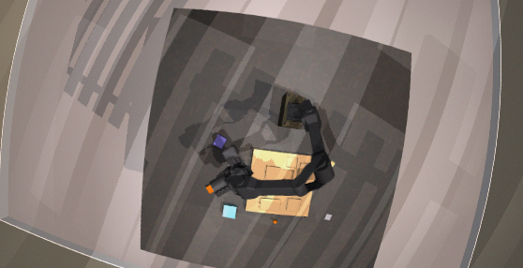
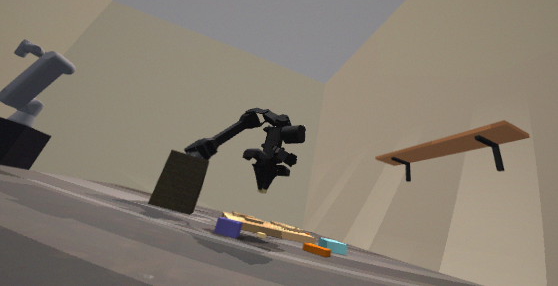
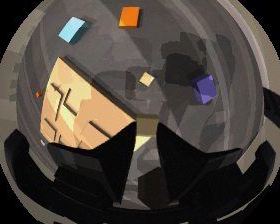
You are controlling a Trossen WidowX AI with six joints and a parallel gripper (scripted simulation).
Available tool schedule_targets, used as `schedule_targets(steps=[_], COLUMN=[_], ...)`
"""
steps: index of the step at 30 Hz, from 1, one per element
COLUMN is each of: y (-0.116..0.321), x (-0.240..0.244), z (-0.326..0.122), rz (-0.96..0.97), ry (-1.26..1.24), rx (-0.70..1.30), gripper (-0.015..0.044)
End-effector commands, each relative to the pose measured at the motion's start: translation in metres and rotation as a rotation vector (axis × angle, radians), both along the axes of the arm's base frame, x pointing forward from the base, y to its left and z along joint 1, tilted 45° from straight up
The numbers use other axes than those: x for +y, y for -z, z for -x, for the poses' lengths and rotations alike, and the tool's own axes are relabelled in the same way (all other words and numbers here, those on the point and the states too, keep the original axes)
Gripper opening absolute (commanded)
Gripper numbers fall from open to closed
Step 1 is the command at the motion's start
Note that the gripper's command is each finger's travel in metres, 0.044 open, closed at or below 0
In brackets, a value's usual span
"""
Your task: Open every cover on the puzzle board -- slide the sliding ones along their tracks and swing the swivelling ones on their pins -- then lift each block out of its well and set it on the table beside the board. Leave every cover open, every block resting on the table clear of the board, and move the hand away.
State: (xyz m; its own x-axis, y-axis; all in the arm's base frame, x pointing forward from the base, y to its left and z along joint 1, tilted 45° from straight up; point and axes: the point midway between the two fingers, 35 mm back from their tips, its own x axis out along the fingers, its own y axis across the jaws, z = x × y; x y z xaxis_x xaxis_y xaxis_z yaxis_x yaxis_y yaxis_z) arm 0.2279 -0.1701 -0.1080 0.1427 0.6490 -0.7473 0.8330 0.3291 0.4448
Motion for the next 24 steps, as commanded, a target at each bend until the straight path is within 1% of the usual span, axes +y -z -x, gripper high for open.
schedule_targets(steps=[1, 11, 24], y=[0.010, 0.030, 0.044], x=[-0.003, -0.009, 0.001], z=[0.013, 0.041, 0.037], rz=[-0.006, -0.029, -0.029], ry=[-0.009, -0.014, -0.014], rx=[0.000, -0.011, -0.011], gripper=[0.0080, 0.0080, 0.0080])
